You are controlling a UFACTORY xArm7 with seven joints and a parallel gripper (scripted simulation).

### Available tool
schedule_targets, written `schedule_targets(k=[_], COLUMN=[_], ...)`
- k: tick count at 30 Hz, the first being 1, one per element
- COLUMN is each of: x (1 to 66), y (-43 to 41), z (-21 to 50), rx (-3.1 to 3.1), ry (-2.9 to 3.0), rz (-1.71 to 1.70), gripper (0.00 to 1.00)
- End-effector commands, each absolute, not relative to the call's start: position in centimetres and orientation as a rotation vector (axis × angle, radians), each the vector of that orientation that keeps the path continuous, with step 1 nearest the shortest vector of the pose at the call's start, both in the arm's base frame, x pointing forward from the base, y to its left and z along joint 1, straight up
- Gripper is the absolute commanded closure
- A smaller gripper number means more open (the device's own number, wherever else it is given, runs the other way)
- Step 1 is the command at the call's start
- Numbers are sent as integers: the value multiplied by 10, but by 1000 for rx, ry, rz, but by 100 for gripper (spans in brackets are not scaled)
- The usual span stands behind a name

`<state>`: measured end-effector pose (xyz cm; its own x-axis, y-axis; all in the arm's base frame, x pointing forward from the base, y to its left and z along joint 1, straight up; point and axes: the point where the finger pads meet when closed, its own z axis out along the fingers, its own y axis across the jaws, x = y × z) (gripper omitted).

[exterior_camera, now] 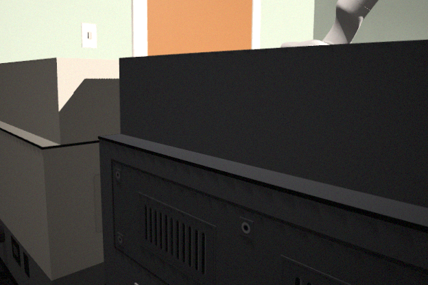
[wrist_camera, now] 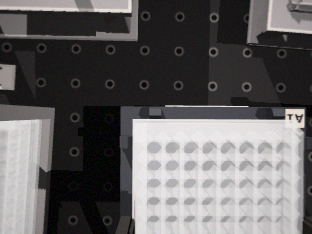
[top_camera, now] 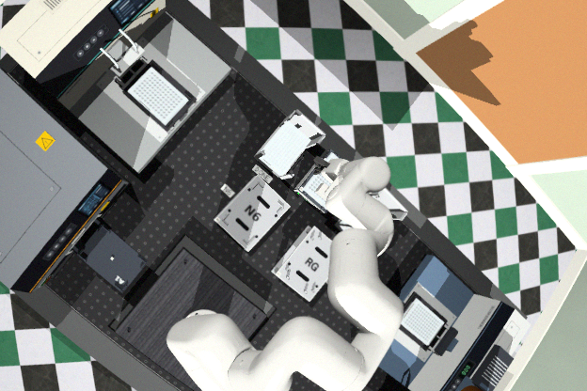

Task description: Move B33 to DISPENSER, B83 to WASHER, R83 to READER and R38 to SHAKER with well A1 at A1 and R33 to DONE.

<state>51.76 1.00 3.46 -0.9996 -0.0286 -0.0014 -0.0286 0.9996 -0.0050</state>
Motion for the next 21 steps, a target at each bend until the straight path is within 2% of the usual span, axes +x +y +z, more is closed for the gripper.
schedule_targets(k=[1, 21], x=[520, 520], y=[10, 10], z=[38, 43], rx=[-45, -45], ry=[3134, 3134], rz=[-8, -8], gripper=[100, 100])
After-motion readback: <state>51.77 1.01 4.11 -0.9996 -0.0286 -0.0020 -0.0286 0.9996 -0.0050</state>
